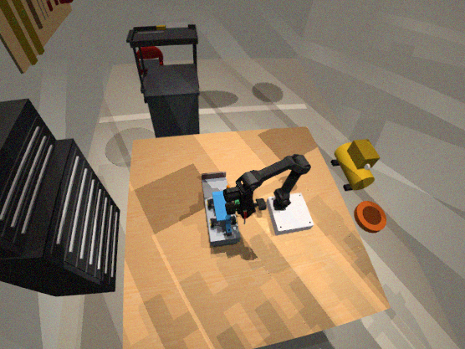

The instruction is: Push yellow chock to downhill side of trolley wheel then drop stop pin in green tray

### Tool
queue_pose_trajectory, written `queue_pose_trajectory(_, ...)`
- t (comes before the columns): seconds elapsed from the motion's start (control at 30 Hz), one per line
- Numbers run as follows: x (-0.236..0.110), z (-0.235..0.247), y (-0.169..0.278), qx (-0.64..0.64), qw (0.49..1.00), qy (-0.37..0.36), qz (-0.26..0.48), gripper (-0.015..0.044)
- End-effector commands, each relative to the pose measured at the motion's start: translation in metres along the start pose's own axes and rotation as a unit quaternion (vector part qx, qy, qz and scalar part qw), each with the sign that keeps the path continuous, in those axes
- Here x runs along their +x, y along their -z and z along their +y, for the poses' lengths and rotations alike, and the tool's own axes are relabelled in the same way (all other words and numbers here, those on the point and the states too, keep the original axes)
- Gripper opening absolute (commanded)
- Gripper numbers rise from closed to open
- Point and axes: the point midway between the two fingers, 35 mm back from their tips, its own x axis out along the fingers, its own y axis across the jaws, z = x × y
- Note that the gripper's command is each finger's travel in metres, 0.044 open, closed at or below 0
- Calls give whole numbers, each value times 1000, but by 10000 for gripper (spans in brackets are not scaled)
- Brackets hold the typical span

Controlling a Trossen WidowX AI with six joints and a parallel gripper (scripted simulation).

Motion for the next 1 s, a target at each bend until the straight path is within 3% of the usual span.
queue_pose_trajectory(0.0,-2,-1,-15,-2,1000,-2,3,0)
queue_pose_trajectory(0.97,-18,-2,-132,-2,1000,-2,-2,0)
